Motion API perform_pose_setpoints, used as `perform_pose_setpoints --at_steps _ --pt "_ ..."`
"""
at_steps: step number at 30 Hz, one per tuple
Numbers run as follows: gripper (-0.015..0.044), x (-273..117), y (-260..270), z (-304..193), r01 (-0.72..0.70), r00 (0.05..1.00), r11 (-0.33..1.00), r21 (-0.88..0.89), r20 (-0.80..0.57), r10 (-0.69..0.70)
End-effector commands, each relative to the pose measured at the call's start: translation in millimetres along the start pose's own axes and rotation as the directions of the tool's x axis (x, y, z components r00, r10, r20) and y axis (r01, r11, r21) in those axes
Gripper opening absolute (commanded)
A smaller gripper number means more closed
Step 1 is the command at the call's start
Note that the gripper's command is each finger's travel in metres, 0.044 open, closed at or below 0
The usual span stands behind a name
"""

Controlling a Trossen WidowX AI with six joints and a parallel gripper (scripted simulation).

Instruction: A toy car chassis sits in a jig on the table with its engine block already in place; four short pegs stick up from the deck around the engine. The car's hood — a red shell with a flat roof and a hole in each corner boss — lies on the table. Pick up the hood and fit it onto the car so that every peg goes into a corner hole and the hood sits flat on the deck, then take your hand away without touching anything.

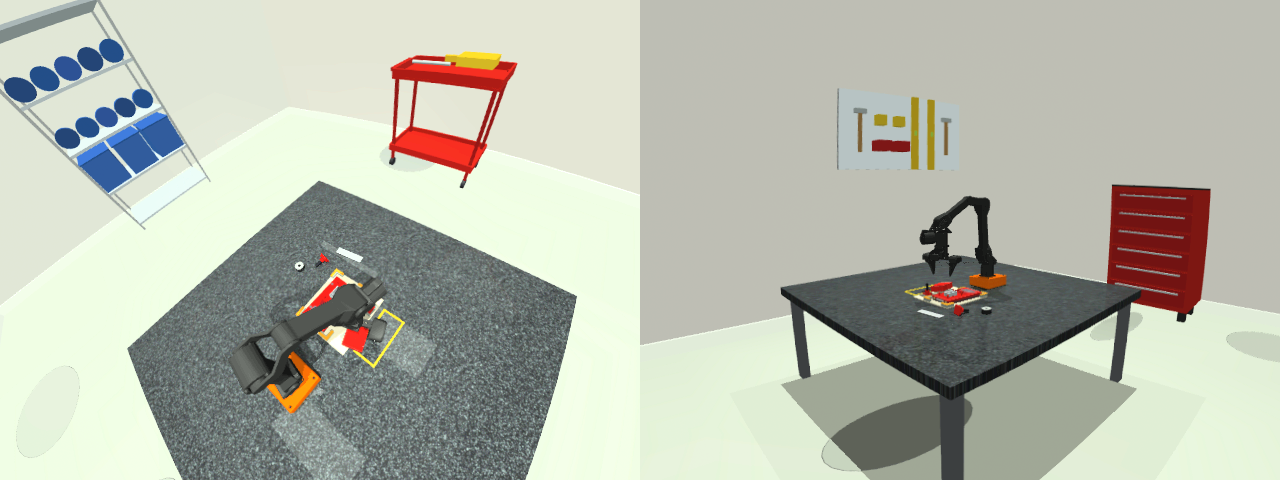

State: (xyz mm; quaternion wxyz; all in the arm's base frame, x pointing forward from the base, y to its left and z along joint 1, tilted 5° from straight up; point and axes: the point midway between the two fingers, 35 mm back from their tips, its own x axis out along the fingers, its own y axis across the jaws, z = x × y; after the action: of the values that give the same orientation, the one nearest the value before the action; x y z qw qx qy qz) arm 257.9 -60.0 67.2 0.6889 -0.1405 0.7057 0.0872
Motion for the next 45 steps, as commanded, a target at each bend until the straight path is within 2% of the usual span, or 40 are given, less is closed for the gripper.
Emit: perform_pose_setpoints --at_steps 1,45 --pt "0.044 5 1 -1 -0.004 1.0 1.0 0.001 -0.004 0.004" --pt "0.044 42 0 -2 -0.004 1.0 1.0 0.002 -0.004 0.004"
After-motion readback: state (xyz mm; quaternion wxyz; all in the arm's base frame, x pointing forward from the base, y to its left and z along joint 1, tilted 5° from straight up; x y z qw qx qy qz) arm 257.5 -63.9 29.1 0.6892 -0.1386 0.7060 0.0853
